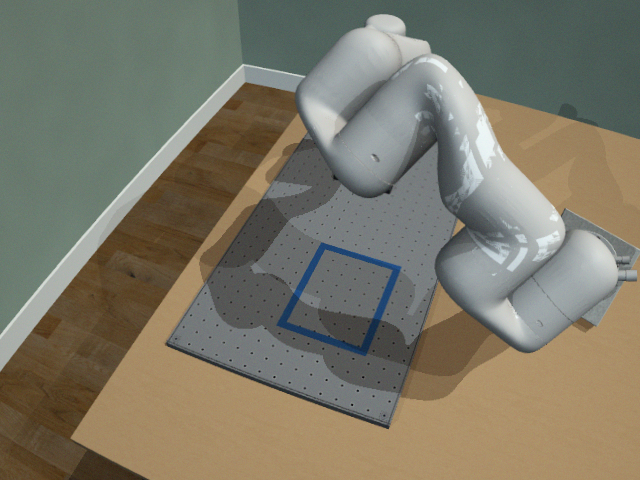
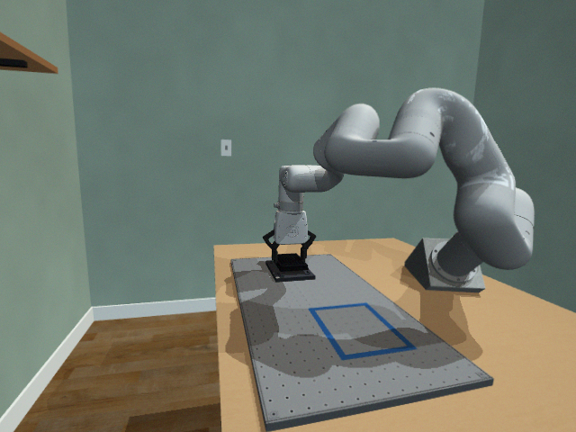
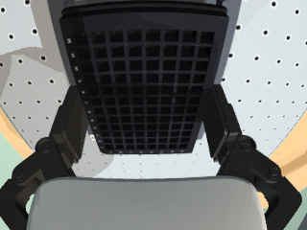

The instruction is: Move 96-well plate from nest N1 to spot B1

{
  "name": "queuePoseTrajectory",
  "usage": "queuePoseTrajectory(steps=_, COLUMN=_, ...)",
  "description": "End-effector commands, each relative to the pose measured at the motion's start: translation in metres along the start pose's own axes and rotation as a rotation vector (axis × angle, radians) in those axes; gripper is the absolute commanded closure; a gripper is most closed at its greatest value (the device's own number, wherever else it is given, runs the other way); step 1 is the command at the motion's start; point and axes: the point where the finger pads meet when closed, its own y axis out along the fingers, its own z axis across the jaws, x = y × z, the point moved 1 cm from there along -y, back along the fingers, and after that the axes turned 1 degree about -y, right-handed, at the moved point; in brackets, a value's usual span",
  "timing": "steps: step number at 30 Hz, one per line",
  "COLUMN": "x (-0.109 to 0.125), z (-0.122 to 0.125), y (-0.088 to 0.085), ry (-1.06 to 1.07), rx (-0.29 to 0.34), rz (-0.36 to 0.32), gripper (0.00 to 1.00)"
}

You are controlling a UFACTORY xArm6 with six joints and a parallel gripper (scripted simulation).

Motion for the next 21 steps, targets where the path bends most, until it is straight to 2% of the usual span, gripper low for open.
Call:
queuePoseTrajectory(steps=1, x=-0.0006, z=-0.001, y=-0.0039, ry=-0.001, rx=-0.003, rz=0.003, gripper=1.0)
queuePoseTrajectory(steps=21, x=-0.0005, z=-0.001, y=-0.0125, ry=-0.001, rx=-0.003, rz=0.003, gripper=1.0)
